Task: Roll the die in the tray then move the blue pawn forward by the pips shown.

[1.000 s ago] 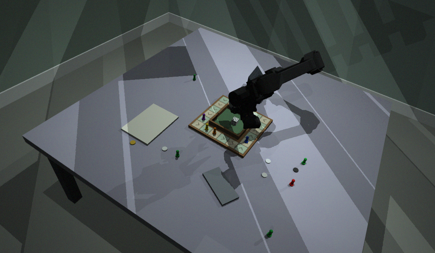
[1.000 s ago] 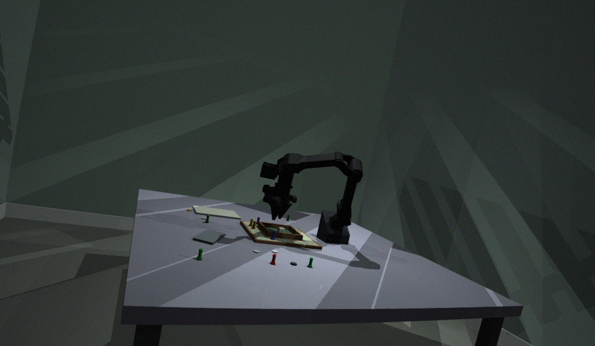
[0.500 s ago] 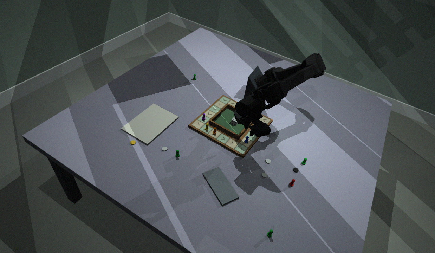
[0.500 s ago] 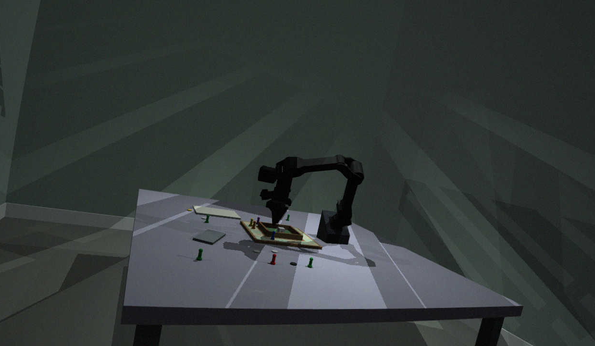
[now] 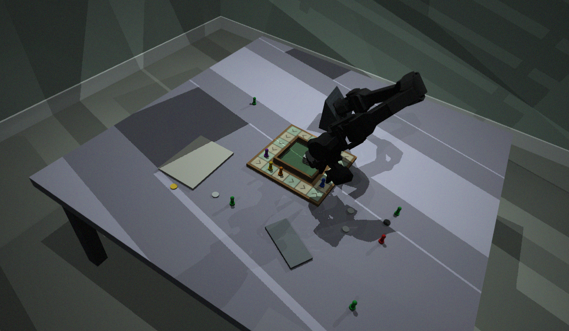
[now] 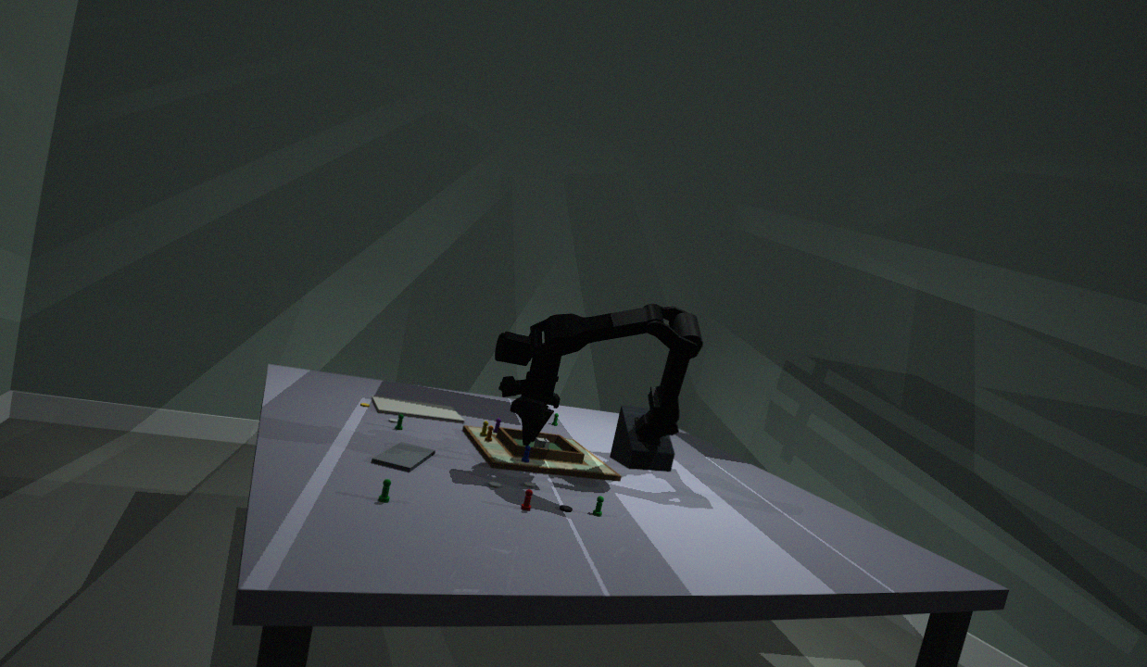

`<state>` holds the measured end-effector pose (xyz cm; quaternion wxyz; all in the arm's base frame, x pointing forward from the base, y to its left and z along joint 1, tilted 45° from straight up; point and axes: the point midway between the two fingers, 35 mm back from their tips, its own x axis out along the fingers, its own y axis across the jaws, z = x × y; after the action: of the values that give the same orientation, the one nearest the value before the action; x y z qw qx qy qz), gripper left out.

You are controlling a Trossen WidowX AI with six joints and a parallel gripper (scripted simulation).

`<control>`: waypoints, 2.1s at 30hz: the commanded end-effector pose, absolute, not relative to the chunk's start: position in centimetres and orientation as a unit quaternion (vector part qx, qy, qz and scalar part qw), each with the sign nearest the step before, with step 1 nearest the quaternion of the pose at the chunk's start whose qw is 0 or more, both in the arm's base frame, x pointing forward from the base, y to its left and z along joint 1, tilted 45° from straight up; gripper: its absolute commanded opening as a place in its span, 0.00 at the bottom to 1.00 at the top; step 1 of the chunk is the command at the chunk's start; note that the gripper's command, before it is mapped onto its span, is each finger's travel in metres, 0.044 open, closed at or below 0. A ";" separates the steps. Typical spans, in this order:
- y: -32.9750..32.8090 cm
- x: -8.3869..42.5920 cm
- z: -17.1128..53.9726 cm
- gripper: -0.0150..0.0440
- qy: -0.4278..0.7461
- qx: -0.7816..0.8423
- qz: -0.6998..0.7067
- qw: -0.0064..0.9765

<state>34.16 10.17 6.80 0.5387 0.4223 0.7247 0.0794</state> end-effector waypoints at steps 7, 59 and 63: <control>11.4 33.9 5.5 0.59 0.726 0.425 0.079 0.535; 3.0 34.6 13.3 0.25 0.727 0.423 0.077 0.536; 3.0 33.5 13.0 0.25 0.727 0.423 0.077 0.536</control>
<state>34.36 3.17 13.04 0.5337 0.4255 0.7268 0.0769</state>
